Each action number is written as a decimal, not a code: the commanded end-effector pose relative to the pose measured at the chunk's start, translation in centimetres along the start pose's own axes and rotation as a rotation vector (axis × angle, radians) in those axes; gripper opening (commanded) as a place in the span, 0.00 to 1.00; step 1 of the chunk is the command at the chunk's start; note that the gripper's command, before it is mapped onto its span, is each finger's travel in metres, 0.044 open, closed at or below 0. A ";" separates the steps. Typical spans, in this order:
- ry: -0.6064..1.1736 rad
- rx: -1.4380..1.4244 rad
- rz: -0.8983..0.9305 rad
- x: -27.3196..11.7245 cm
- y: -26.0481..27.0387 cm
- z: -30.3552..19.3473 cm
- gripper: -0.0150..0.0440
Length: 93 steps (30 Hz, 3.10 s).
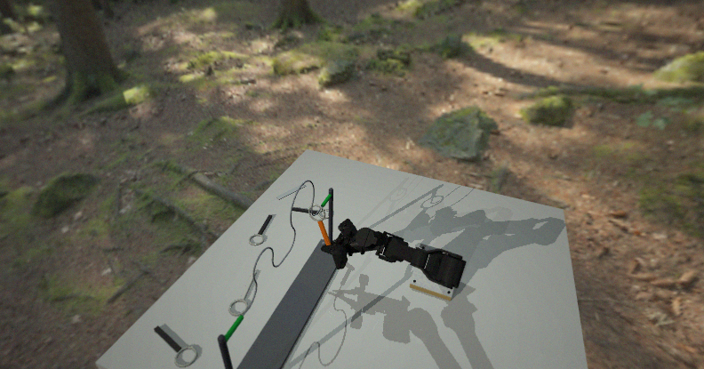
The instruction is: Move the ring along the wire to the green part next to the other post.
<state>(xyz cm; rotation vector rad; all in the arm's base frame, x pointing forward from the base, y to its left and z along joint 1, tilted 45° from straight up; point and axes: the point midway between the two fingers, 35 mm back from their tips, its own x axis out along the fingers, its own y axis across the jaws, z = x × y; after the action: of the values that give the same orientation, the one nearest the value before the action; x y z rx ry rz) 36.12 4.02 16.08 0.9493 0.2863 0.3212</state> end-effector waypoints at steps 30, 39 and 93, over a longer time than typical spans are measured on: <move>0.027 -0.148 -0.072 -0.9 -5.3 0.4 0.00; 0.026 -0.149 -0.073 -1.1 -6.2 0.5 0.00; 0.025 -0.148 -0.073 -0.7 -8.0 -1.0 0.00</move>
<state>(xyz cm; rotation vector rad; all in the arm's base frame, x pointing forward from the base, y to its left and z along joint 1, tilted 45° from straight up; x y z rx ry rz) 36.25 0.17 9.09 0.7832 0.3137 0.2883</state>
